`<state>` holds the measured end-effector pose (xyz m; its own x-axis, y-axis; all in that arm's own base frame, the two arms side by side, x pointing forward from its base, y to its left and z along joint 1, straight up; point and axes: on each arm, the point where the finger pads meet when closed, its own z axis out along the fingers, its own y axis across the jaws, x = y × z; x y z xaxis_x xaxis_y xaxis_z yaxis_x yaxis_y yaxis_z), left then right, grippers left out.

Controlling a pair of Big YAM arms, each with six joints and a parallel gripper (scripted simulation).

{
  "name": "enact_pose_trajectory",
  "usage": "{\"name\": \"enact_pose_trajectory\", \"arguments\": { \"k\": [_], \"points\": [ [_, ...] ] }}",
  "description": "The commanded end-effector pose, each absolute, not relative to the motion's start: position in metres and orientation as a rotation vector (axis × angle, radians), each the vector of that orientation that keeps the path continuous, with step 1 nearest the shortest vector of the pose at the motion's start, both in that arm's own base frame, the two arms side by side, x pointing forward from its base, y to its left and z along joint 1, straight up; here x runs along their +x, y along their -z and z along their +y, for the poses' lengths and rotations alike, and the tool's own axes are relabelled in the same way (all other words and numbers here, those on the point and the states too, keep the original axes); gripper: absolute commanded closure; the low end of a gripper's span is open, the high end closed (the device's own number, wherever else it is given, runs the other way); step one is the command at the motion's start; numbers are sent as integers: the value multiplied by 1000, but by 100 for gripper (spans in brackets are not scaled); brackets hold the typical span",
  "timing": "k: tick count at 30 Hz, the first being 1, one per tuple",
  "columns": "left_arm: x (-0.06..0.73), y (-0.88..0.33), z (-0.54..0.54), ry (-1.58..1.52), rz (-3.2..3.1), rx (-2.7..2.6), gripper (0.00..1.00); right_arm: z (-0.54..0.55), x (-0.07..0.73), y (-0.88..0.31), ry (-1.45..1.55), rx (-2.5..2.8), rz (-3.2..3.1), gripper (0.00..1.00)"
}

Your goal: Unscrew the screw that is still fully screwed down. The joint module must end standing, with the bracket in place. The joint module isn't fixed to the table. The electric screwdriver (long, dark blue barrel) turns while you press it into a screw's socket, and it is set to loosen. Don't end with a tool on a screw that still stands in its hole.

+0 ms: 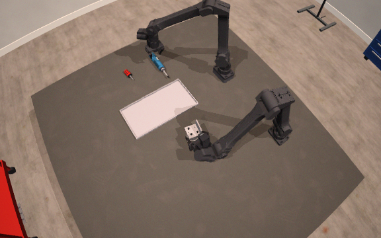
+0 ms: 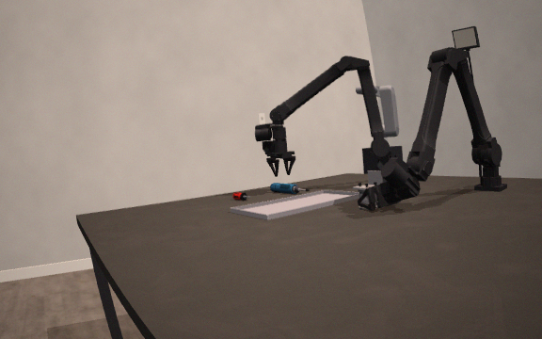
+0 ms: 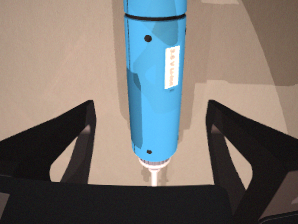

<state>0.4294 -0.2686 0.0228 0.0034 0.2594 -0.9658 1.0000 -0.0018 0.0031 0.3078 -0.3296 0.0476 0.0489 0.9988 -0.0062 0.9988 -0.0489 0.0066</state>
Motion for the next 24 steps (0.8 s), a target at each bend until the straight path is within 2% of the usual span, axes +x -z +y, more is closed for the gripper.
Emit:
{"name": "enact_pose_trajectory", "arguments": {
  "k": [1, 24],
  "points": [
    [437, -30, -271, 1056, 1376, 1404, 14, -338, 315, -59, 1, 2250, 2145, 35],
    [438, -40, -254, 1044, 1371, 1401, 14, -338, 315, -59, 1, 2250, 2145, 35]
  ]
}}
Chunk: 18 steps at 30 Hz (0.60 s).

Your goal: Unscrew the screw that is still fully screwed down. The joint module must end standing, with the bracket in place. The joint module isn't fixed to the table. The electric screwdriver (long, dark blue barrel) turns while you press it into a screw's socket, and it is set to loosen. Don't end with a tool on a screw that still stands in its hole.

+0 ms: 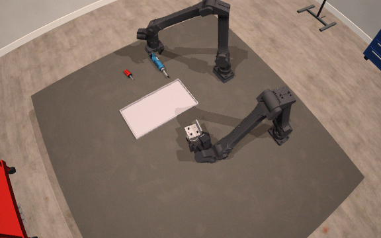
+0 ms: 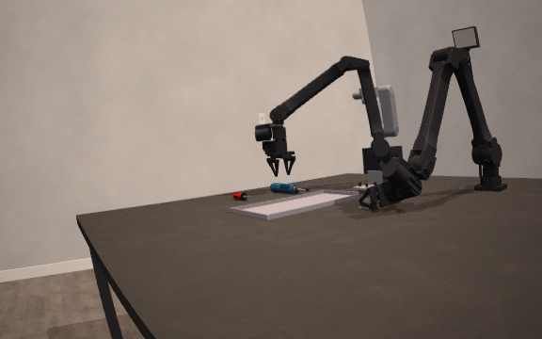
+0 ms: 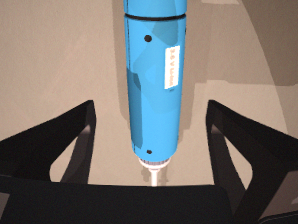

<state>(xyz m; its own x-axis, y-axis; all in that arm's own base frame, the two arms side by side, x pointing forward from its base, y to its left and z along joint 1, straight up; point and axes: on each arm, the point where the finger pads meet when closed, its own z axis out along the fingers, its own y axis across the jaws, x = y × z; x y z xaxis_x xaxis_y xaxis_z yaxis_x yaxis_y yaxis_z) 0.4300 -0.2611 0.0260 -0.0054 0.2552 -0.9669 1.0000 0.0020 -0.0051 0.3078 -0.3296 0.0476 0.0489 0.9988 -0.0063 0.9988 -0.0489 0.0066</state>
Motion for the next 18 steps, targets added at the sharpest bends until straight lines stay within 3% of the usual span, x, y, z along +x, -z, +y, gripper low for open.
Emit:
{"name": "enact_pose_trajectory", "arguments": {
  "k": [1, 18],
  "points": [
    [439, -41, -253, 1042, 1368, 1402, 14, -338, 315, -59, 1, 2250, 2145, 35],
    [448, -46, -235, 1034, 1362, 1405, 14, -338, 315, -59, 1, 2250, 2145, 35]
  ]
}}
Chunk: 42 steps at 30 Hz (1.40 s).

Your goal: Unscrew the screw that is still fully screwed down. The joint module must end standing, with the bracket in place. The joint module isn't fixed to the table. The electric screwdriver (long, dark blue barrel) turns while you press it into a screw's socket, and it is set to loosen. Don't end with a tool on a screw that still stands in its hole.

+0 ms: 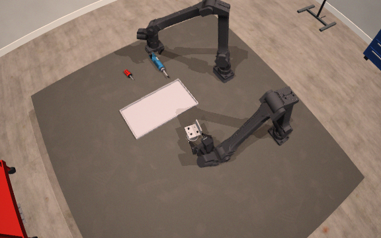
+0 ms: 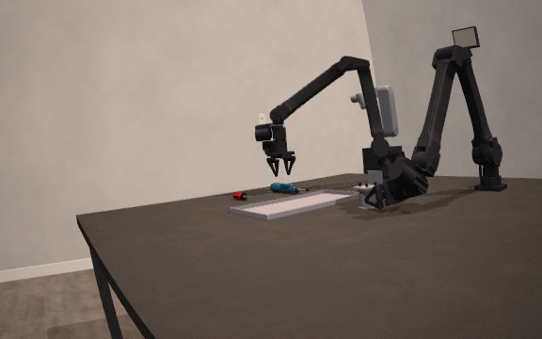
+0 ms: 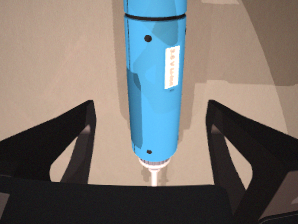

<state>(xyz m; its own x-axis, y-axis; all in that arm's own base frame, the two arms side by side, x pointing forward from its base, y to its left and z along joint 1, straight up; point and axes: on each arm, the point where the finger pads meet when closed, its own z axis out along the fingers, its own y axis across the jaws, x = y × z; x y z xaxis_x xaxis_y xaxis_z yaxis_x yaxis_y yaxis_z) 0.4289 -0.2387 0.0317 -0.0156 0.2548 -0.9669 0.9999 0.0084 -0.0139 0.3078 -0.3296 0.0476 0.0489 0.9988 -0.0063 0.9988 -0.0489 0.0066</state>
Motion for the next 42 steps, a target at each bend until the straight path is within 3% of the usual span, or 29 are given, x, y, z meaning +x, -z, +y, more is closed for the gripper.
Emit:
{"name": "enact_pose_trajectory", "arguments": {
  "k": [1, 42],
  "points": [
    [448, -46, -233, 1035, 1362, 1405, 14, -338, 315, -59, 1, 2250, 2145, 35],
    [442, -72, -211, 1056, 1382, 1406, 14, -338, 315, -59, 1, 2250, 2145, 35]
  ]
}}
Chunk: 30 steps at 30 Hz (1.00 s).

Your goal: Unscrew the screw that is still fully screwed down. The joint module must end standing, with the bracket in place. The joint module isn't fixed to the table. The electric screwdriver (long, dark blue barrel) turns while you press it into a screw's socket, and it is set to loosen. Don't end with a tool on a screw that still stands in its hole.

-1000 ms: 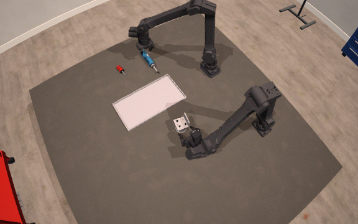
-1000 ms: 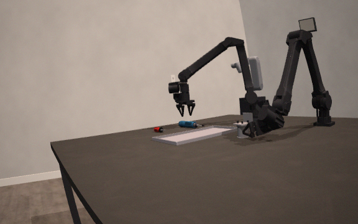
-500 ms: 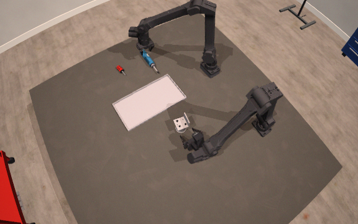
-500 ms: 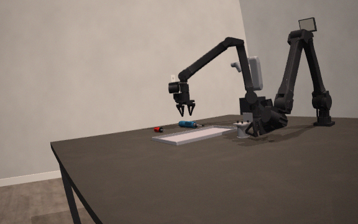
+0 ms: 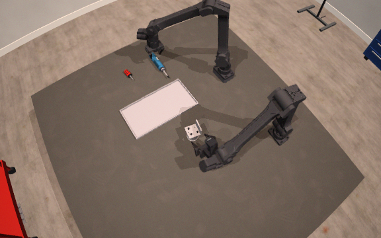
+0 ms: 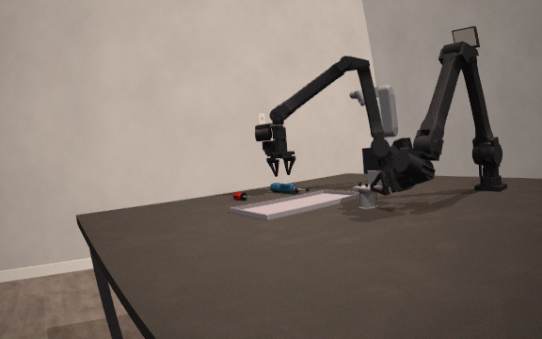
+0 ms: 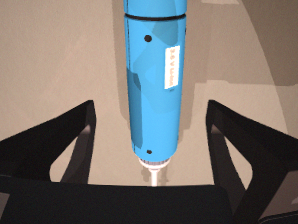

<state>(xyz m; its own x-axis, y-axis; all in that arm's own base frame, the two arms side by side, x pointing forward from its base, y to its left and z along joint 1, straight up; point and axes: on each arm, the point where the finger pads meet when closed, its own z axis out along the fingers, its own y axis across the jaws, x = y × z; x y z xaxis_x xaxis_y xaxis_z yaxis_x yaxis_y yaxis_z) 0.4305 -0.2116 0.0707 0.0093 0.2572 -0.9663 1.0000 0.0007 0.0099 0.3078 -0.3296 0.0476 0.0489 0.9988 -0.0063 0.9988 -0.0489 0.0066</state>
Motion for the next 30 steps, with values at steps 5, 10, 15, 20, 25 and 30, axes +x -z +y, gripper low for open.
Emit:
{"name": "enact_pose_trajectory", "arguments": {
  "k": [5, 10, 15, 20, 25, 30],
  "points": [
    [447, -101, -212, 1020, 1346, 1418, 14, -338, 315, -59, 1, 2250, 2145, 35],
    [447, -115, -212, 1019, 1345, 1419, 14, -338, 315, -59, 1, 2250, 2145, 35],
    [438, -107, -212, 1051, 1375, 1408, 14, -338, 315, -59, 1, 2250, 2145, 35],
    [447, -128, -211, 1018, 1344, 1419, 14, -338, 315, -59, 1, 2250, 2145, 35],
    [446, -141, -211, 1017, 1343, 1419, 14, -338, 315, -59, 1, 2250, 2145, 35],
    [446, -155, -211, 1017, 1342, 1420, 14, -338, 315, -59, 1, 2250, 2145, 35]
  ]
}}
